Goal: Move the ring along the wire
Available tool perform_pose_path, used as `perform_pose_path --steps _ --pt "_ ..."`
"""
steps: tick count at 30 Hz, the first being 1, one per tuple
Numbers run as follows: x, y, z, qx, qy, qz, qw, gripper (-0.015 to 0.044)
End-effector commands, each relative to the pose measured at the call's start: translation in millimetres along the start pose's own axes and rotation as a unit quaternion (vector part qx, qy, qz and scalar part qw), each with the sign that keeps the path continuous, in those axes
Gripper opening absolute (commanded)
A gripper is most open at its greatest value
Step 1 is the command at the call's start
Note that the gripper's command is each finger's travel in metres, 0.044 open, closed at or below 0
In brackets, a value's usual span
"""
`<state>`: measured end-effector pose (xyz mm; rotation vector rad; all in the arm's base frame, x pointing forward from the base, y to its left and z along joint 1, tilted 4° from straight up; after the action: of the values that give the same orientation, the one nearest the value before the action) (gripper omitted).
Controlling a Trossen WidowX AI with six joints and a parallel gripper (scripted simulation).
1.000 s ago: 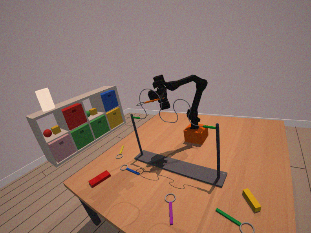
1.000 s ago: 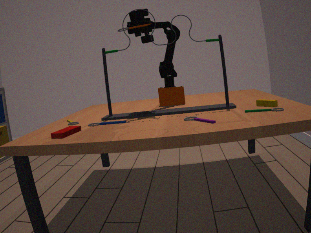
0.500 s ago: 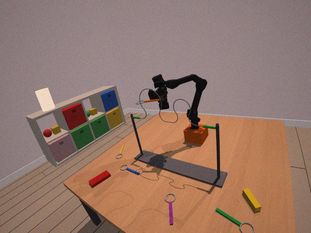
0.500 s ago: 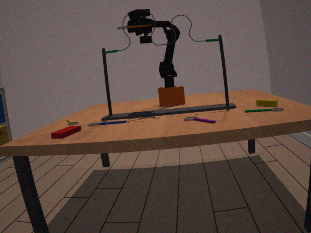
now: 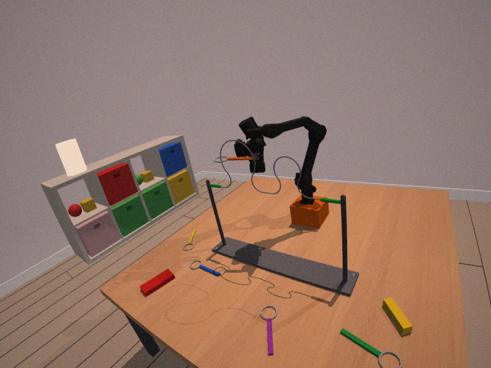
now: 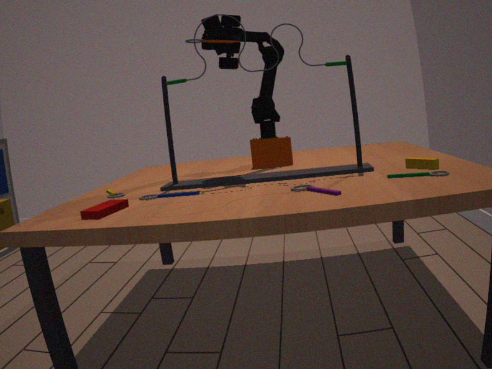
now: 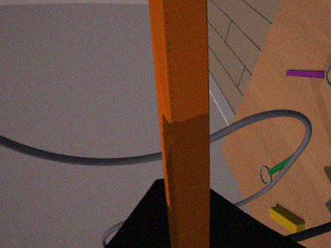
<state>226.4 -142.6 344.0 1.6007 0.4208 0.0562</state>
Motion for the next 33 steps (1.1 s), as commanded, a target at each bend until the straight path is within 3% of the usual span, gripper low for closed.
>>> perform_pose_path --steps 1,33 --pt "-0.4 2.6 -0.6 -0.02 -0.005 -0.007 1.0 -0.015" --pt "1.6 1.2 -4.0 -0.163 -0.037 -0.085 0.982 -0.015"
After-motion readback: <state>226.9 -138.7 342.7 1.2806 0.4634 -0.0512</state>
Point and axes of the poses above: the point midway between the two fingers, 35 mm back from their tips, its own x axis out along the fingers, its own y axis across the jaws, z = x × y, the point moved 8 cm from there along -x, back along the fingers, and after that the axes turned 8 degrees about x, right-handed, at the moved point
